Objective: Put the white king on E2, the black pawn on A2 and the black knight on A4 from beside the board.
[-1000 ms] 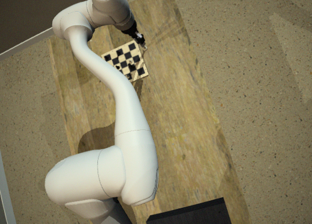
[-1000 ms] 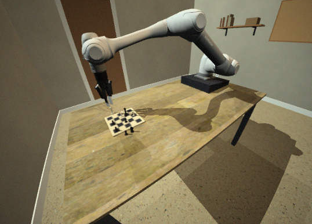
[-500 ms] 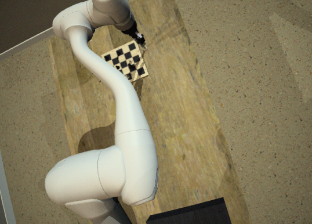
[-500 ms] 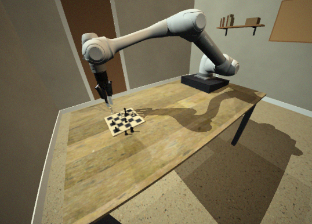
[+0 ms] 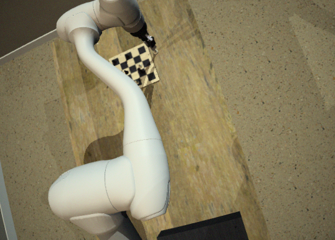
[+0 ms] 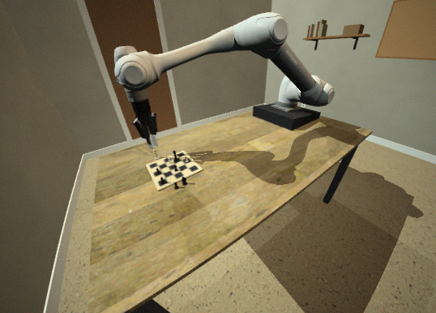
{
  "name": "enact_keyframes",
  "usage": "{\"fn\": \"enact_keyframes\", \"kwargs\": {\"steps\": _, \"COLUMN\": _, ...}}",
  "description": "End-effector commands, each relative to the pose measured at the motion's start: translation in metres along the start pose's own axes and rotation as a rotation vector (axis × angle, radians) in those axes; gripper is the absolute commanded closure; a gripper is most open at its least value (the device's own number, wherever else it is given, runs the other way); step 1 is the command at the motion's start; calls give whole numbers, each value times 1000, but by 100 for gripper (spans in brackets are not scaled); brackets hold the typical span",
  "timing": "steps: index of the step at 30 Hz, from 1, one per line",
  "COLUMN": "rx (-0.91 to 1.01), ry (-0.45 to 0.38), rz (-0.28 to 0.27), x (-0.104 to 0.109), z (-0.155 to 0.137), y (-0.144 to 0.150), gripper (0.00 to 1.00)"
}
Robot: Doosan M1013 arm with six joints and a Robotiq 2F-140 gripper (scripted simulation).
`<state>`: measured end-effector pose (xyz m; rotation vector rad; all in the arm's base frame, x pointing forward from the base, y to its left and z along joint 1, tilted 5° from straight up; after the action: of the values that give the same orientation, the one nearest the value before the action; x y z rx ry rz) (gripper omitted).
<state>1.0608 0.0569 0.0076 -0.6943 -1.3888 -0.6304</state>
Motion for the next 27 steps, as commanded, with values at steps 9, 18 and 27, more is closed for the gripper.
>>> {"fn": "enact_keyframes", "kwargs": {"steps": 9, "rx": 0, "ry": 0, "rz": 0, "x": 0, "z": 0, "y": 0, "gripper": 75}}
{"fn": "enact_keyframes", "kwargs": {"steps": 18, "rx": 0, "ry": 0, "rz": 0, "x": -1, "z": 0, "y": 0, "gripper": 75}}
{"fn": "enact_keyframes", "kwargs": {"steps": 27, "rx": 0, "ry": 0, "rz": 0, "x": -18, "z": 0, "y": 0, "gripper": 75}}
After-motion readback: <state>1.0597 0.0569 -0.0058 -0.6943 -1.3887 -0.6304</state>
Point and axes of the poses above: the point where the finger pads meet when closed, its own x axis back along the fingers, its own y axis across the jaws, z = x × y, the point moved 6 cm from there along x, back along the fingers, and after that the axes turned 3 degrees about x, right-handed, at the moved point
